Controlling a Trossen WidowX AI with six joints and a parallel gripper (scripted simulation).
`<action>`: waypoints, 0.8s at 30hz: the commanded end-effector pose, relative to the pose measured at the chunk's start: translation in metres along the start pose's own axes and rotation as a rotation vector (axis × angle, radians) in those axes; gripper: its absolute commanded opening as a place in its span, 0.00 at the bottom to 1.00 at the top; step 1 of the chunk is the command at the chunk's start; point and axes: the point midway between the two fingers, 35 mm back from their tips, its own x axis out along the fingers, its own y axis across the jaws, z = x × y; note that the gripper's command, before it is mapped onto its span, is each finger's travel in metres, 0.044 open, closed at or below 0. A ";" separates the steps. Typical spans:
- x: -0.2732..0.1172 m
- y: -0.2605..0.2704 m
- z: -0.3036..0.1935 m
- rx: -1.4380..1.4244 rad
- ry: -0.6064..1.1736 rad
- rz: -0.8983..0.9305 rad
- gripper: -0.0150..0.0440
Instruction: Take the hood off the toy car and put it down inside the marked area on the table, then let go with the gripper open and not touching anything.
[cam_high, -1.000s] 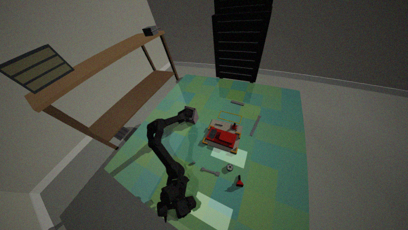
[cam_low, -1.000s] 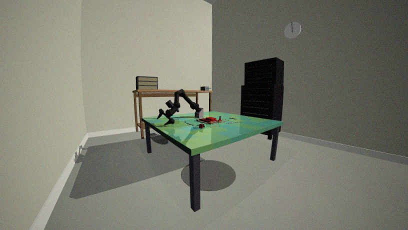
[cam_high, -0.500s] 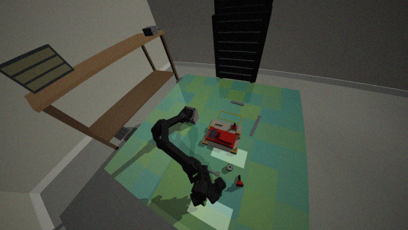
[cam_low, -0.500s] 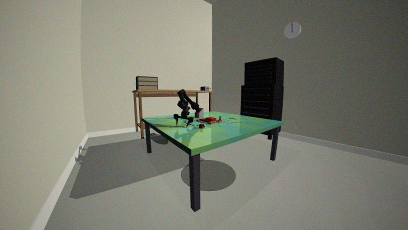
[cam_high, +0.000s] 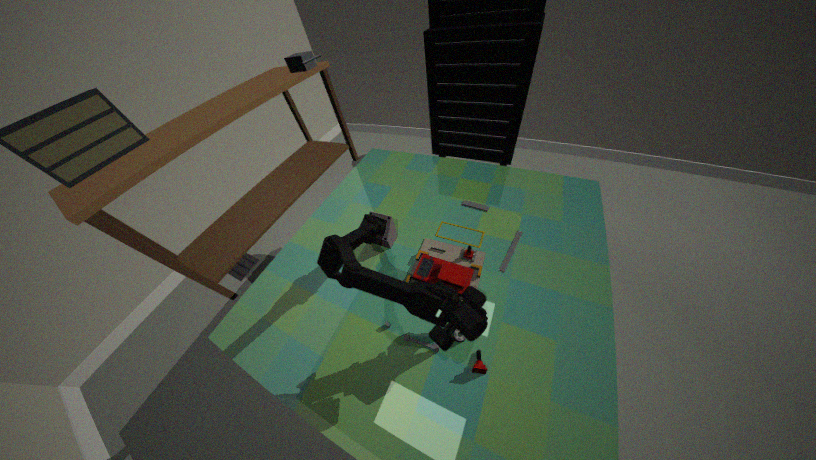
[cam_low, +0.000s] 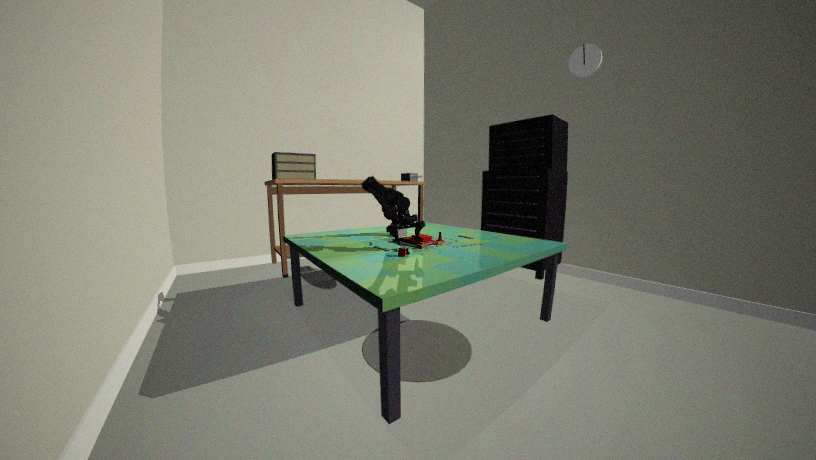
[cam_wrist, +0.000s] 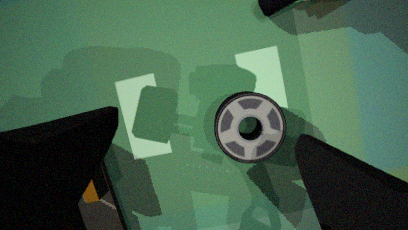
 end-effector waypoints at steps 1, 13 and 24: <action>-0.016 0.045 -0.022 -0.075 0.091 0.033 1.00; -0.090 0.127 -0.104 -0.375 0.302 -0.035 1.00; -0.086 0.127 -0.106 -0.375 0.302 -0.035 1.00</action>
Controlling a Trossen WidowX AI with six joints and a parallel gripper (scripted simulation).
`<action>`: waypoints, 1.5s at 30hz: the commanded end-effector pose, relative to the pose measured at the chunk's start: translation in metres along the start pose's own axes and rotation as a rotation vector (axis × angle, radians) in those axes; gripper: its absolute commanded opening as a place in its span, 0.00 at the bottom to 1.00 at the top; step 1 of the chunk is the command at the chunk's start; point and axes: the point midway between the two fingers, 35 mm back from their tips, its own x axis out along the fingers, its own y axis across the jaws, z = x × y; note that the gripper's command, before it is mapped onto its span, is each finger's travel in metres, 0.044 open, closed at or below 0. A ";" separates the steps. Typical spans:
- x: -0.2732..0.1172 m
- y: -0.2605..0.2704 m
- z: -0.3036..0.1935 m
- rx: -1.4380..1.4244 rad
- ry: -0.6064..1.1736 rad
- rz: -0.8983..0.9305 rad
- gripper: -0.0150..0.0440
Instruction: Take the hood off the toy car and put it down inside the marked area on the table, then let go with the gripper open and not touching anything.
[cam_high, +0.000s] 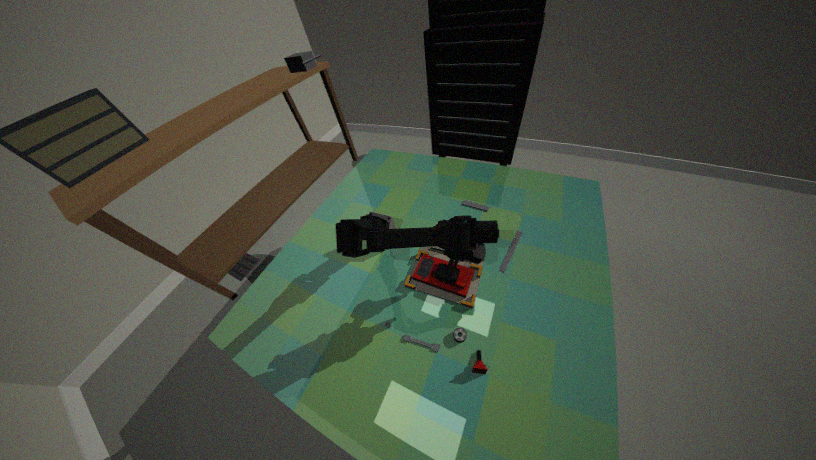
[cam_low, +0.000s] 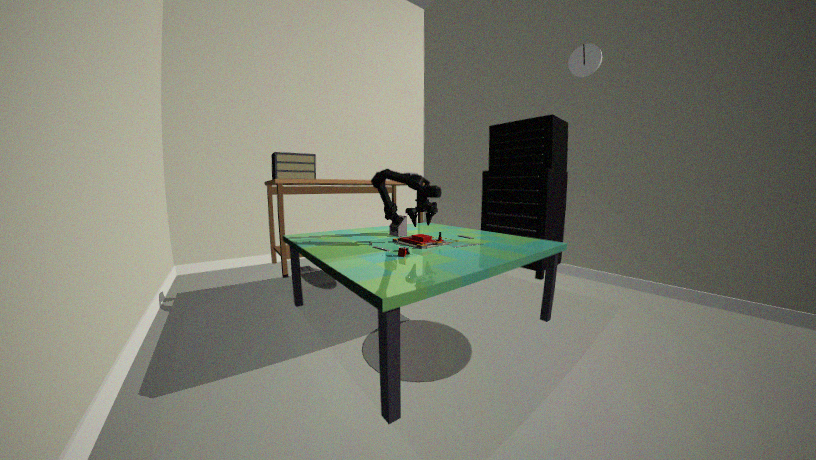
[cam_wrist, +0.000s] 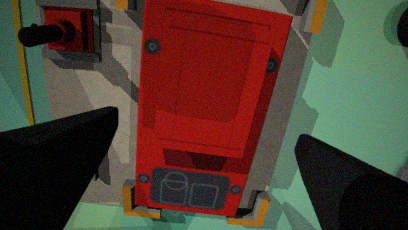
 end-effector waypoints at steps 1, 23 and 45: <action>0.003 0.000 0.000 0.000 -0.001 -0.005 1.00; 0.022 0.000 0.001 0.000 -0.001 -0.005 1.00; 0.041 0.000 0.000 0.000 -0.002 -0.007 1.00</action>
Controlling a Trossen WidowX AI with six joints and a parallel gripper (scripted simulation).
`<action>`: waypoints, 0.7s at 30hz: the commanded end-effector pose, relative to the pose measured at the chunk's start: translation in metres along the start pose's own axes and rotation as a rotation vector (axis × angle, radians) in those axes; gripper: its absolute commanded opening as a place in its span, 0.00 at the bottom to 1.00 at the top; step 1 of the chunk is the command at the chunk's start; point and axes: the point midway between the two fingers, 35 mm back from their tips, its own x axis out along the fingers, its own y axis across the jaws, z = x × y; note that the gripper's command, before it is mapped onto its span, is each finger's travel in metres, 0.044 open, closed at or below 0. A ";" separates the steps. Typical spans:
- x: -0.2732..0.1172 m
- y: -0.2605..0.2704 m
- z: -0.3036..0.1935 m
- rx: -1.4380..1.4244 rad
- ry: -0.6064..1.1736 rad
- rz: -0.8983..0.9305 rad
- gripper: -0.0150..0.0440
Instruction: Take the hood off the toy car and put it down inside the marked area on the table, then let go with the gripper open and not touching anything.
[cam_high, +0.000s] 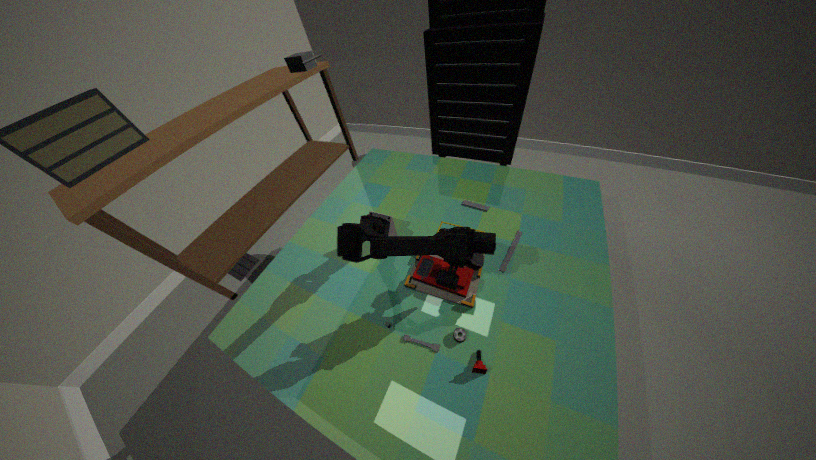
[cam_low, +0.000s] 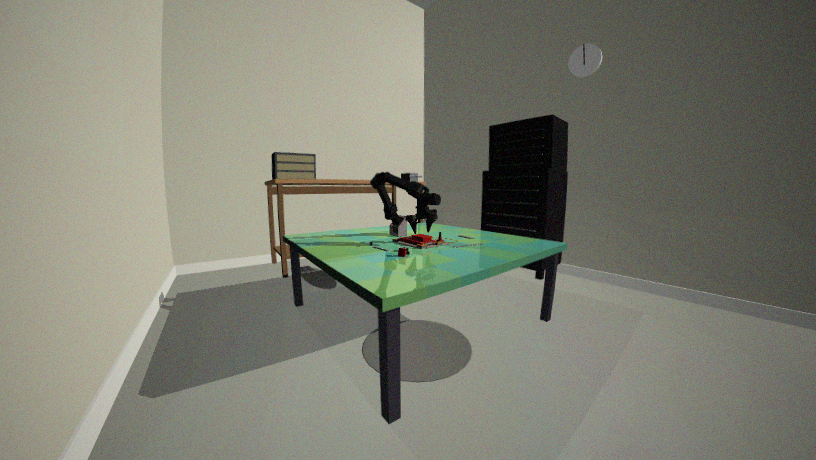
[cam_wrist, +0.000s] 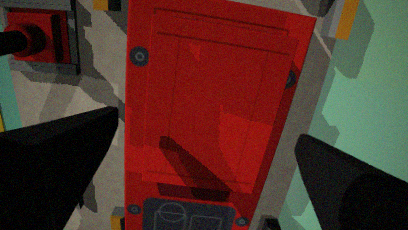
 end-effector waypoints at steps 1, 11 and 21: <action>0.004 0.000 0.000 -0.005 -0.001 -0.005 1.00; 0.011 0.000 -0.001 -0.004 -0.001 -0.006 1.00; 0.015 0.000 -0.001 -0.004 -0.001 -0.006 1.00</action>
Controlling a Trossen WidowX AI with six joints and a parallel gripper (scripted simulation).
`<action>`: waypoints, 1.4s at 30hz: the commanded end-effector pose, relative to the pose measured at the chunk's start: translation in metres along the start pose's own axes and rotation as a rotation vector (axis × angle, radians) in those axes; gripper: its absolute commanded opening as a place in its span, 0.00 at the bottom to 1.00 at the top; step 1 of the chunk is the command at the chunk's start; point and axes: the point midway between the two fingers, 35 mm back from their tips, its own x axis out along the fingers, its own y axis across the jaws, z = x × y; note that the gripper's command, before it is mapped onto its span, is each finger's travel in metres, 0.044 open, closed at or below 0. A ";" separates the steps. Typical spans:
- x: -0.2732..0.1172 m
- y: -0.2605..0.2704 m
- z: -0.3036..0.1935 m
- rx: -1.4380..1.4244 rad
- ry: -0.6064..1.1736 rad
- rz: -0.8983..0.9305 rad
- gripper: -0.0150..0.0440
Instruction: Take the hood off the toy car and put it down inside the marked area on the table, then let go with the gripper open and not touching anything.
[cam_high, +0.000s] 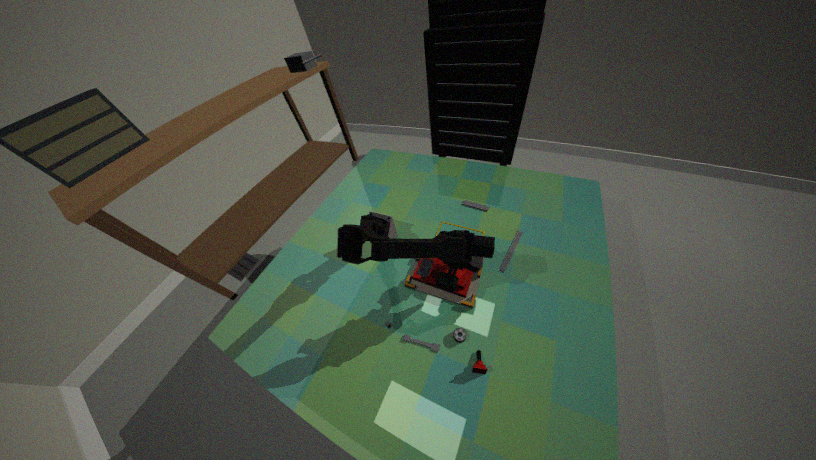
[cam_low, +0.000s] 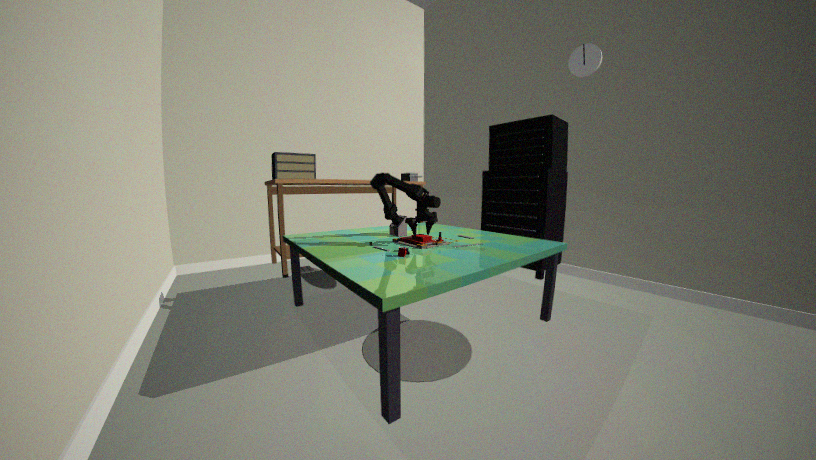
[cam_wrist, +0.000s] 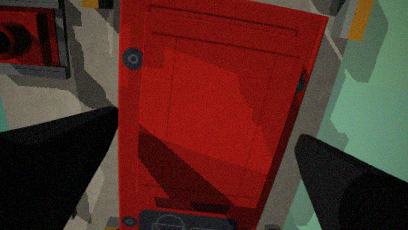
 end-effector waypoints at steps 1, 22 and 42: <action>0.002 0.000 0.000 -0.003 -0.002 -0.004 1.00; 0.013 0.000 0.000 -0.003 -0.002 -0.005 1.00; 0.014 0.000 0.000 0.000 0.000 -0.001 0.75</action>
